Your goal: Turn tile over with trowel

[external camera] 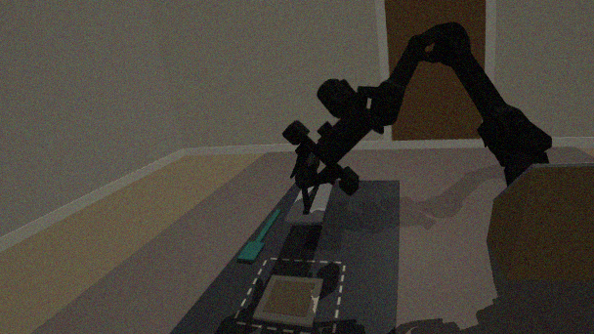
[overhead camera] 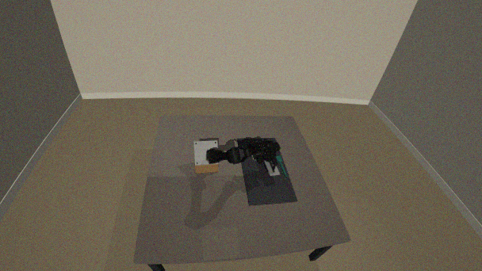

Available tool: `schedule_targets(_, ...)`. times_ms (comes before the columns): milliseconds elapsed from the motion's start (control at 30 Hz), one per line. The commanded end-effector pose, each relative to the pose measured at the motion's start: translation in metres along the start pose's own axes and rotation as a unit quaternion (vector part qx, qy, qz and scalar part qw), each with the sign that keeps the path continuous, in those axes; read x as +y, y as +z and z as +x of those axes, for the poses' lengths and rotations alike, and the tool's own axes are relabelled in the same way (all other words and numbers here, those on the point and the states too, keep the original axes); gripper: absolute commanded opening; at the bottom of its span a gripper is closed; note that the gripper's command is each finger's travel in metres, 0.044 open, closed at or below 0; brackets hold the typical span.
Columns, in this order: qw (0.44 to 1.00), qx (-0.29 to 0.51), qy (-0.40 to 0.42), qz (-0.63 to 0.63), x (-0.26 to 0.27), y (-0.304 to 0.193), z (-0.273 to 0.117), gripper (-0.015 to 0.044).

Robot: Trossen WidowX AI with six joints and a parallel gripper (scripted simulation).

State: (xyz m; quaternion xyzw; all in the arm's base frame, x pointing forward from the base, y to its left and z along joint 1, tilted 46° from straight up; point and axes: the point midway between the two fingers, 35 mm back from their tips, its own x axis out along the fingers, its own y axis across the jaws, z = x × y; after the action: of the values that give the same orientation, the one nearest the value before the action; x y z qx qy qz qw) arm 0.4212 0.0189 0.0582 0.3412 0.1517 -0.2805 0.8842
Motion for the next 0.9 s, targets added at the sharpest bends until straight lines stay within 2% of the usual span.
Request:
schedule_targets(0,1.000,0.001,0.002,-0.001,0.001,-0.001,-0.001,0.0000)
schedule_targets(433,0.999,0.018,-0.027,-0.034,-0.016,0.028,0.007,0.0000)
schedule_targets(867,0.982,0.115,-0.050,-0.142,-0.043,0.072,0.013,0.0000)
